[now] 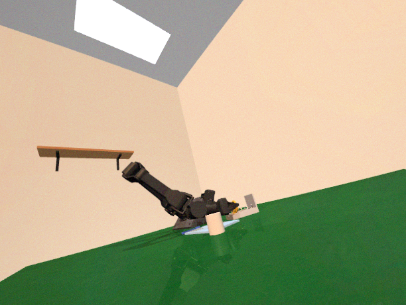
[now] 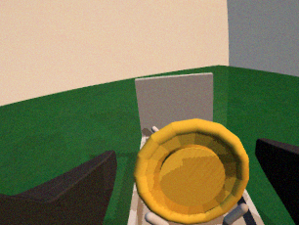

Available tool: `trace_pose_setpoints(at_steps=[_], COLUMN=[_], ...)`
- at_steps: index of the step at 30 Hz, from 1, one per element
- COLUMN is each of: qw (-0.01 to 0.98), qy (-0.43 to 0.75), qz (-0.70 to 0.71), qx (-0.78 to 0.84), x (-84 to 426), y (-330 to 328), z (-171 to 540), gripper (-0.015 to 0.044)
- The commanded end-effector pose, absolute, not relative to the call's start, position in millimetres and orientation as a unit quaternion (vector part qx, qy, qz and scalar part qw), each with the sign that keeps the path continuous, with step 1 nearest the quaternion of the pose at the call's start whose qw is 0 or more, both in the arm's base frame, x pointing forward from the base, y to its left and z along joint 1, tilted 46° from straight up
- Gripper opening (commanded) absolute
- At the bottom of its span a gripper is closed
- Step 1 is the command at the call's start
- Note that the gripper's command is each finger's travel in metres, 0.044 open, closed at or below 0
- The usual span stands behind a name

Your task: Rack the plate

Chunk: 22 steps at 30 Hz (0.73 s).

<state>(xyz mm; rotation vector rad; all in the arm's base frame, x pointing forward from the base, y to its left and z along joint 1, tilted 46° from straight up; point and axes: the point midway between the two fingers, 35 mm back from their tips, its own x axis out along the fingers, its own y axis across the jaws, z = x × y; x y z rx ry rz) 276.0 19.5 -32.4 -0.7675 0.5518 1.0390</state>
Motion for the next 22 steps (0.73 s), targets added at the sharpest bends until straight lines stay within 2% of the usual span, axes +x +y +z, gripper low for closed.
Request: trace_pose_setpoints(at_steps=[1, 8, 14, 22], qw=[0.761, 0.764, 0.765, 0.759], qy=[0.257, 0.251, 0.250, 0.362], qz=[0.479, 0.481, 0.481, 0.449], qx=[-0.354, -0.349, -0.348, -0.304], x=[280.3, 281.1, 280.3, 275.3], y=[33.8, 97.4, 104.1, 112.5], z=[-16.6, 42.1, 47.3, 44.7], gripper=[0.0400, 0.0400, 0.0400, 0.0400])
